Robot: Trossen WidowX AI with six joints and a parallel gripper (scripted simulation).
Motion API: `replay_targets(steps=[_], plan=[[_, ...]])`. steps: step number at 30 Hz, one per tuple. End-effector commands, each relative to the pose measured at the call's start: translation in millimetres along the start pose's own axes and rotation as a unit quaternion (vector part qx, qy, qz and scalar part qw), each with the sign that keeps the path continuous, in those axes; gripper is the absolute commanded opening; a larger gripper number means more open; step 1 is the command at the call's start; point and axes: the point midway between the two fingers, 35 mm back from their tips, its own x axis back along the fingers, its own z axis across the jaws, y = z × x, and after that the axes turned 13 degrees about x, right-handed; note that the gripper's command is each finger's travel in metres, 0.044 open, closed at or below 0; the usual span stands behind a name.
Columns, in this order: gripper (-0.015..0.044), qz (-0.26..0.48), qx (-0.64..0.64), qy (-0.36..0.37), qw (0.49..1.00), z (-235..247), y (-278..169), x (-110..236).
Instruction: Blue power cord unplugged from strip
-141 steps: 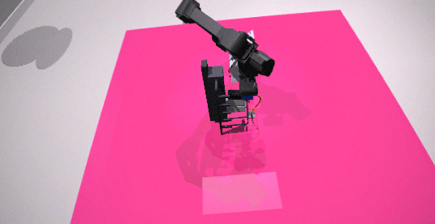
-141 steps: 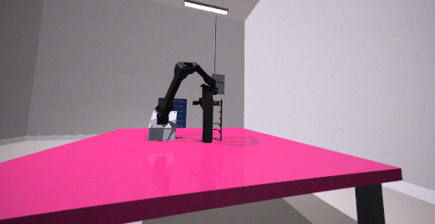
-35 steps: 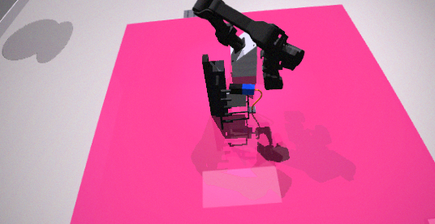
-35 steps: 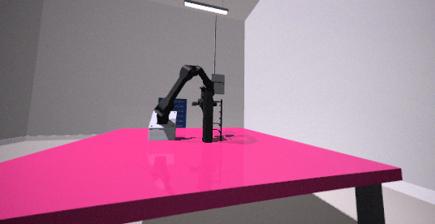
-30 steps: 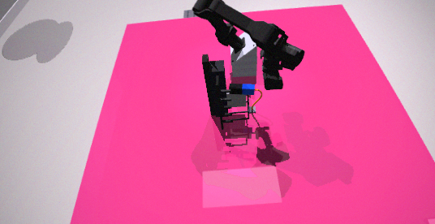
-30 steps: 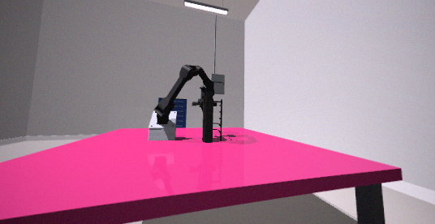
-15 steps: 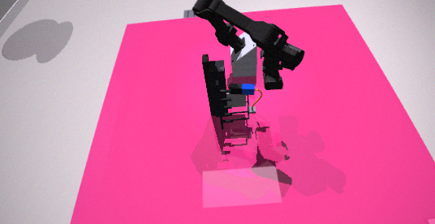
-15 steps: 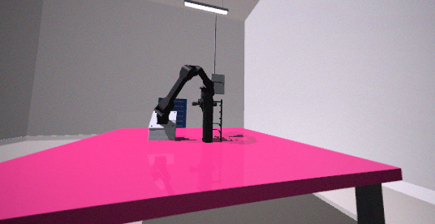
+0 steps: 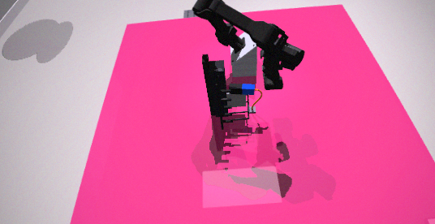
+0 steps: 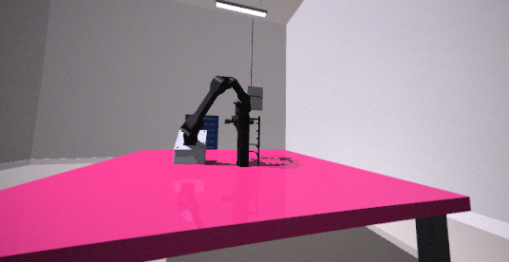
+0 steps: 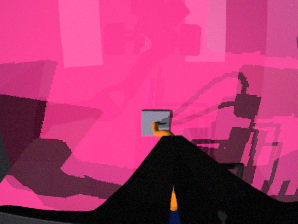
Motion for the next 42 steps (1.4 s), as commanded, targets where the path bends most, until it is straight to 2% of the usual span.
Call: replay_targets(steps=[1,29,35,42], plan=[[0.0000,-0.001,-0.001,0.002,1.000,0.7,0.2,-0.4],[0.0000,-0.001,-0.001,0.002,1.000,1.0,0.2,-0.1],[0.0157,0.000,0.000,0.000,1.000,0.2,0.1,0.0],[0.0160,0.000,0.000,0.000,1.000,0.2,0.1,0.0]])
